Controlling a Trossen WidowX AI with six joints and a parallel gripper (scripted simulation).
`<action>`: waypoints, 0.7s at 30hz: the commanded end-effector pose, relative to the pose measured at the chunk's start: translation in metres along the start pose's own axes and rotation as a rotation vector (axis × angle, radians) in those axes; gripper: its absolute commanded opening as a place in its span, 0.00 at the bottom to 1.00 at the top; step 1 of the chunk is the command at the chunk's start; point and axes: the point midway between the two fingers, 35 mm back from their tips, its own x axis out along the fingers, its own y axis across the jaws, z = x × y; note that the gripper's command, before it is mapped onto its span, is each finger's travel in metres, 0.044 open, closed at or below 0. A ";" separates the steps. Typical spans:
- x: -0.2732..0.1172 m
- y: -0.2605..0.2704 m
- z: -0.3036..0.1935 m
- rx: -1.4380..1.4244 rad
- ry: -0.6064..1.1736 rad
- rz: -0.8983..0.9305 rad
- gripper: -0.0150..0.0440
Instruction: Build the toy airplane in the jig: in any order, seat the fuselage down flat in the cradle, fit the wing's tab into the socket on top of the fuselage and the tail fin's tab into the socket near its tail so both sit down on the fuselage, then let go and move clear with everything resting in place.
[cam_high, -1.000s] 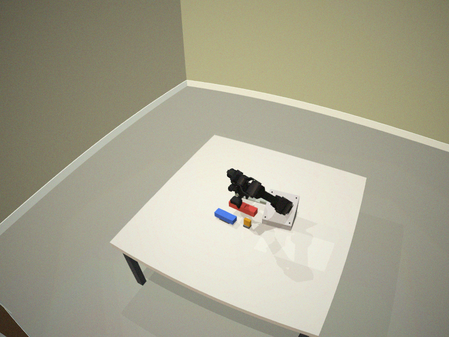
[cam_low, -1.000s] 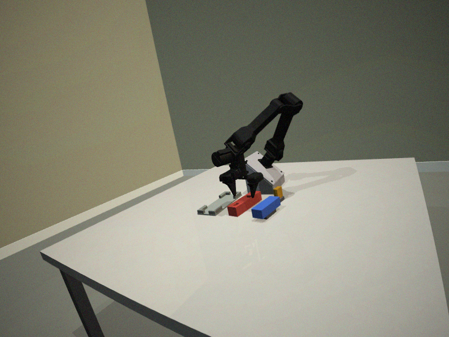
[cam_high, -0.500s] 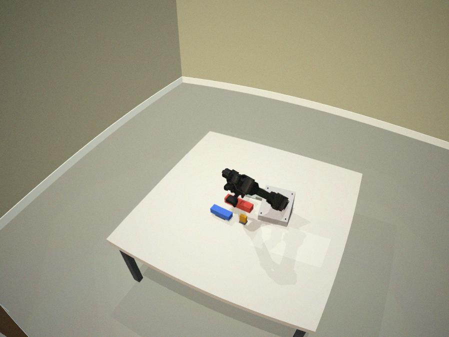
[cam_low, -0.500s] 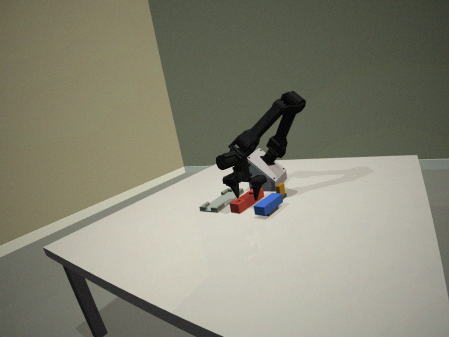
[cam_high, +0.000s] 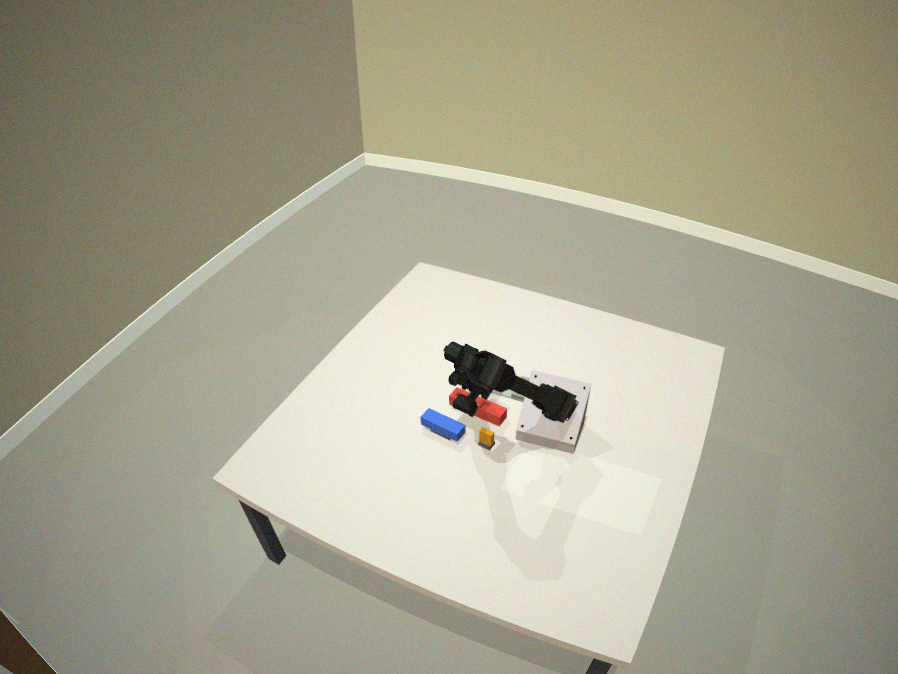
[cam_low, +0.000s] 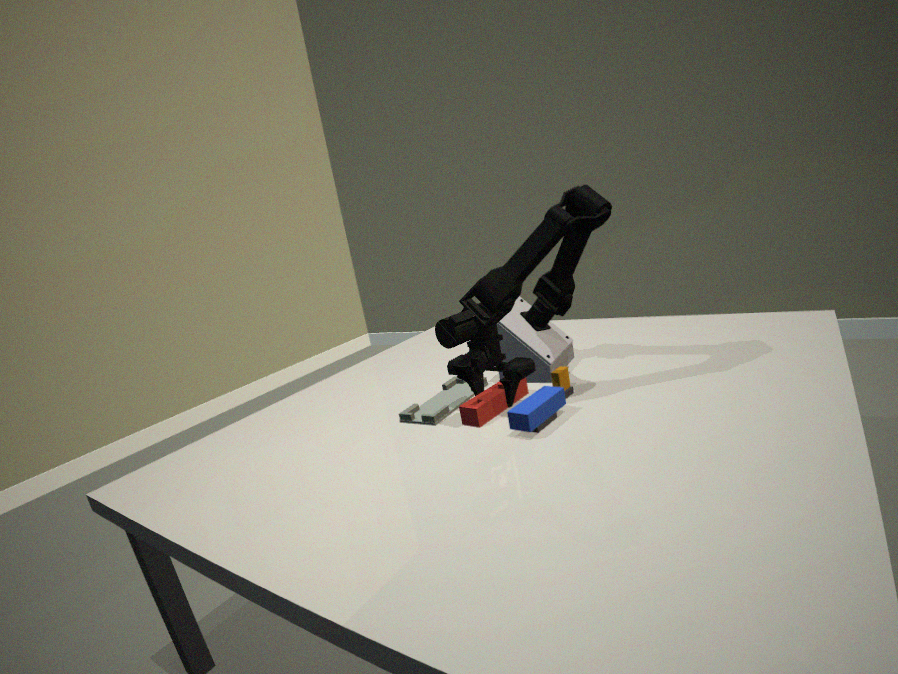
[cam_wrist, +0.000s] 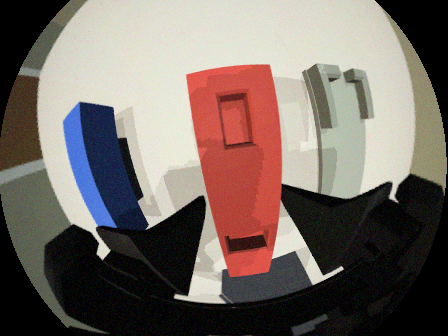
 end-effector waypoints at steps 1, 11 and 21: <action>0.001 0.000 -0.001 0.009 0.002 0.006 0.69; 0.001 0.000 -0.001 0.009 0.002 0.006 0.48; -0.023 -0.002 0.004 0.010 -0.001 -0.001 0.25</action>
